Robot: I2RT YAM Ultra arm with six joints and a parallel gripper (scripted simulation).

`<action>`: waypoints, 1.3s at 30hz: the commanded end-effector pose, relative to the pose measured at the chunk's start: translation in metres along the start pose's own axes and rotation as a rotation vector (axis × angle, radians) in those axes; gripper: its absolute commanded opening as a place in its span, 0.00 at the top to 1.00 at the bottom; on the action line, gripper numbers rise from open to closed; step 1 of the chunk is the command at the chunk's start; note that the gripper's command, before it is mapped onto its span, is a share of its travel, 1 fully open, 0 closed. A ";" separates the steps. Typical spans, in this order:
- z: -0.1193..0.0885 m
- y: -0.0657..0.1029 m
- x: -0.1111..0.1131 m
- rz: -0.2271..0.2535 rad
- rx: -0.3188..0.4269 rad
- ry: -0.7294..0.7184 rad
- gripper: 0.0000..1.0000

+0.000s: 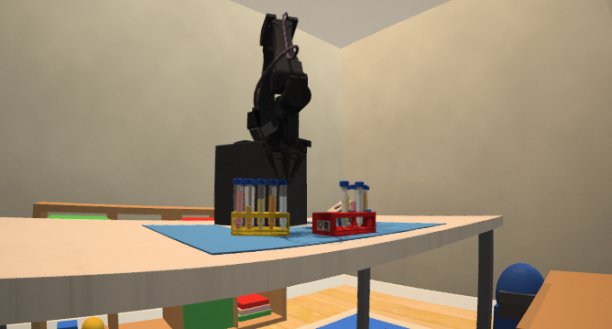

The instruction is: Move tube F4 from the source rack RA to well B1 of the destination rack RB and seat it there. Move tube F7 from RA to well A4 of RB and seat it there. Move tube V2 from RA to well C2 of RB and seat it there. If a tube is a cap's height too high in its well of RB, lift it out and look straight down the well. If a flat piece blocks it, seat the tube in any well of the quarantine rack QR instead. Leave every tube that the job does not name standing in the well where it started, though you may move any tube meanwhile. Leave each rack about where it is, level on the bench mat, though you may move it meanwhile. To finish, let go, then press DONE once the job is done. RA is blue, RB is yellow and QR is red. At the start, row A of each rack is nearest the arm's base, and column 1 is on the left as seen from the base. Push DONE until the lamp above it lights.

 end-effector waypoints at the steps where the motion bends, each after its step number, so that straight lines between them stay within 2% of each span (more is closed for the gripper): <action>1: 0.008 -0.004 0.010 0.037 -0.026 0.009 1.00; 12: 0.008 -0.004 0.010 0.037 -0.026 0.009 1.00; 13: 0.008 -0.004 0.010 0.037 -0.026 0.009 0.76; 39: 0.005 -0.005 0.007 0.029 -0.018 0.009 0.76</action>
Point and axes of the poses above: the point where the finger pads meet when closed, its own y axis back along the fingers, its own x axis across the jaws, z = x × y, the point moved 9 cm from there along y, back along the fingers, and after that the axes turned 12 degrees about y, right-handed, at the moved point
